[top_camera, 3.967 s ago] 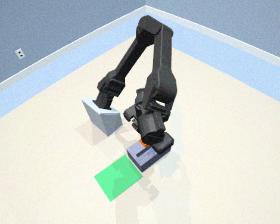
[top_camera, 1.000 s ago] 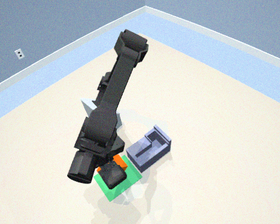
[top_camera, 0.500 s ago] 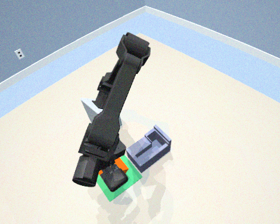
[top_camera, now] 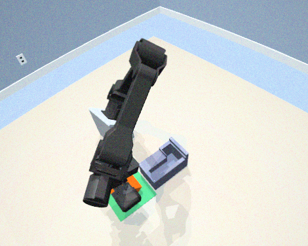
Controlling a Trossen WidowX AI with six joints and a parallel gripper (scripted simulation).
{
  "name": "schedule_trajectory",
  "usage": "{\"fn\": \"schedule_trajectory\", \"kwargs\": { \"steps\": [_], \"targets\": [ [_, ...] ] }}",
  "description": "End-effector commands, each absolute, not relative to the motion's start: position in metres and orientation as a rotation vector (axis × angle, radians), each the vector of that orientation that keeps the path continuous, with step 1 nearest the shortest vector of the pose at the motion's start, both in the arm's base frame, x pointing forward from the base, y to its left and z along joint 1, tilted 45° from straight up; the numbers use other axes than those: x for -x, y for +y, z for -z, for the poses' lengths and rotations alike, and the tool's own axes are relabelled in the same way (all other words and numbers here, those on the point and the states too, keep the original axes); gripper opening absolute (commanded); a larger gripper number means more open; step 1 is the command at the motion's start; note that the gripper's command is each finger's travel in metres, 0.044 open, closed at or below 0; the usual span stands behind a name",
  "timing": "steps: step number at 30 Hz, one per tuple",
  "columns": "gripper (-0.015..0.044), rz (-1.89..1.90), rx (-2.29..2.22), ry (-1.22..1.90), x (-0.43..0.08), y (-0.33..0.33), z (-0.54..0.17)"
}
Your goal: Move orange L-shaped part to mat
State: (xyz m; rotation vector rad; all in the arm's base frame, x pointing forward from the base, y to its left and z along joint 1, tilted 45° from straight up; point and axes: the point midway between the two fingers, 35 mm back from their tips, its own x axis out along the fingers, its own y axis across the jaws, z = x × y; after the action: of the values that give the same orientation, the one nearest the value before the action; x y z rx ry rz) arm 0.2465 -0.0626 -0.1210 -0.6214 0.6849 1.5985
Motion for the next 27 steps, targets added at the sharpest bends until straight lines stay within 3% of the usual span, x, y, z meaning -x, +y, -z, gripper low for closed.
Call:
{"fn": "schedule_trajectory", "kwargs": {
  "steps": [1,18,27],
  "targets": [
    [0.0,-1.598,0.608,0.687,-0.2446,-0.0605,0.1225],
    [0.0,-1.601,0.615,0.686,-0.2447,-0.0611,0.1223],
    [0.0236,-1.601,0.615,0.686,-0.2447,-0.0611,0.1223]
  ]
}}
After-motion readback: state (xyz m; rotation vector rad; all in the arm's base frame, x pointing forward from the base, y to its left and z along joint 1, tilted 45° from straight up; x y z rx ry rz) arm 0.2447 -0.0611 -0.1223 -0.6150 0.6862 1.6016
